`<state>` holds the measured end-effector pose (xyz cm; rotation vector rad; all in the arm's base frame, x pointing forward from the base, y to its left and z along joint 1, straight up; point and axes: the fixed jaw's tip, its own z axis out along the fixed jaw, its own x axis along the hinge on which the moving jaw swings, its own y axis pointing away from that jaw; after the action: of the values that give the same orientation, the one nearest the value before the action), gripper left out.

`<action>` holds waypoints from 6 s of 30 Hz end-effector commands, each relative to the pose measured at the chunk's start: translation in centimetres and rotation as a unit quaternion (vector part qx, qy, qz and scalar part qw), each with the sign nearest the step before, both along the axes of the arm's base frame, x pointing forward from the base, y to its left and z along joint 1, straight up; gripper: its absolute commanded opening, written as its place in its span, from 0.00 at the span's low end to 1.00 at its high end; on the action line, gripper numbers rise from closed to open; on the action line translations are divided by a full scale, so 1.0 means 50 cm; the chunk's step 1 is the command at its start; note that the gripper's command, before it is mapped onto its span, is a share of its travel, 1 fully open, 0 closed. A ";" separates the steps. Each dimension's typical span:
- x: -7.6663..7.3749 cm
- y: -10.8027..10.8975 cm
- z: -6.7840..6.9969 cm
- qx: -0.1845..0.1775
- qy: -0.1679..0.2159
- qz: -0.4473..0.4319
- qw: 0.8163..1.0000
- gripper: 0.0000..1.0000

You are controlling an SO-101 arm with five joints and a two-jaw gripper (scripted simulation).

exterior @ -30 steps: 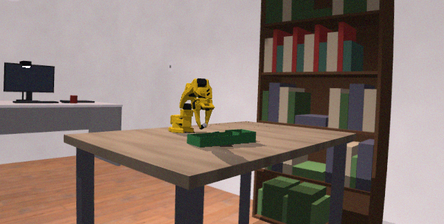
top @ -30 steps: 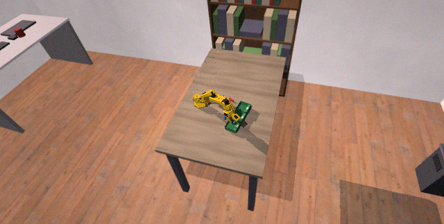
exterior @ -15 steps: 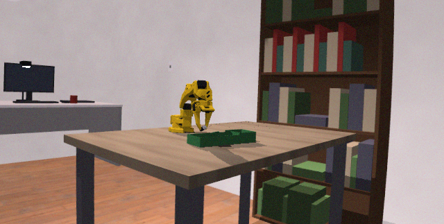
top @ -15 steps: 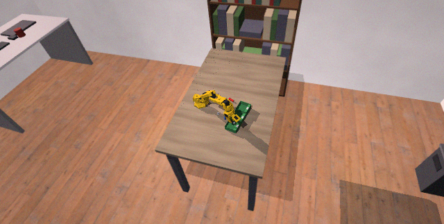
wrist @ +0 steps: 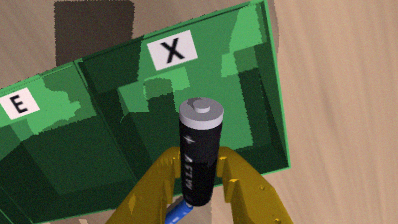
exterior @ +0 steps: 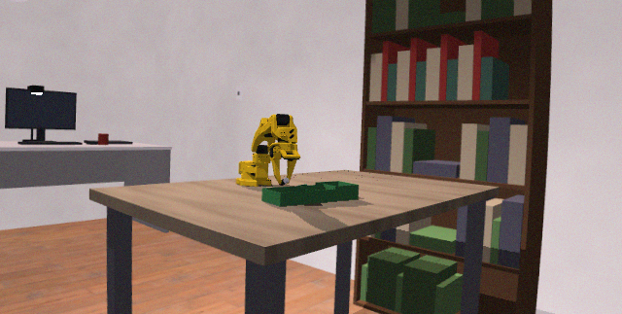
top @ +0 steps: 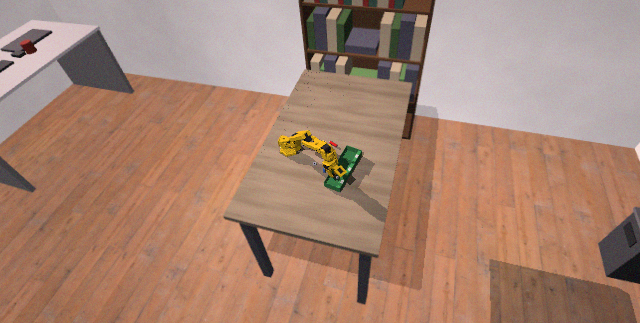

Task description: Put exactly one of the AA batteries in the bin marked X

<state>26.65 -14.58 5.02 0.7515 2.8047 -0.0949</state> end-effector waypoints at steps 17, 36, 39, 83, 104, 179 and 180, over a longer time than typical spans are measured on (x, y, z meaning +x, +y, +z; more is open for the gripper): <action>0.004 -0.008 0.004 -0.005 -0.012 -0.008 1.000 0.00; 0.007 -0.010 0.007 -0.011 -0.023 -0.008 1.000 0.00; 0.007 -0.010 0.007 -0.011 -0.023 -0.008 1.000 0.00; 0.008 -0.010 -0.005 -0.011 -0.023 -0.008 1.000 0.16; 0.000 -0.005 0.045 -0.017 -0.033 -0.008 0.999 0.16; -0.184 0.275 0.146 -0.005 -0.003 0.231 0.973 0.16; -0.190 0.278 0.144 -0.005 -0.002 0.236 0.972 0.16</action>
<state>18.15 -1.50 11.26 0.1326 2.9497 -0.0239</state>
